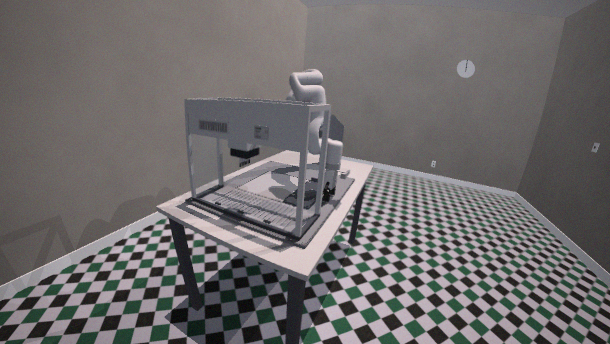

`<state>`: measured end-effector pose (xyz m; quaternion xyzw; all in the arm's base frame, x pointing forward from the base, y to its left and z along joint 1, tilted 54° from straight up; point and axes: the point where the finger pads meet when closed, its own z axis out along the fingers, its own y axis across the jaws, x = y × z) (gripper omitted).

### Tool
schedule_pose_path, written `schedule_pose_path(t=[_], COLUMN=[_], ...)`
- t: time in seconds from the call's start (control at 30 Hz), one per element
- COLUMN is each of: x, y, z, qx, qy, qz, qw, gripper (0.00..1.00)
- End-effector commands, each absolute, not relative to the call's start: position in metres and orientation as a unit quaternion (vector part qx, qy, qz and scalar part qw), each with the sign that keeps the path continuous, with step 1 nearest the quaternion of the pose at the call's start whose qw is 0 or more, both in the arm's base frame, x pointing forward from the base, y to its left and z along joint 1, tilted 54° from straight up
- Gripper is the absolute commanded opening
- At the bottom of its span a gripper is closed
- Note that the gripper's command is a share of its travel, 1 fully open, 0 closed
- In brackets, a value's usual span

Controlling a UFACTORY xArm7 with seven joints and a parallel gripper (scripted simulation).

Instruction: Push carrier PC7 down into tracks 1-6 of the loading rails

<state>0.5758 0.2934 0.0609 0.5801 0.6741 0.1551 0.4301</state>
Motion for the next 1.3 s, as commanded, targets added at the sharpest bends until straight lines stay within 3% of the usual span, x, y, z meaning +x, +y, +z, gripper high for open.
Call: schedule_pose_path(t=[0.0,1.27], x=[0.575,0.575], y=[0.294,0.278], z=[0.062,0.069], qx=[0.579,0.579], qy=[0.675,0.675], qz=[0.157,0.157], qw=[0.429,0.43], gripper=[1.0,1.0])
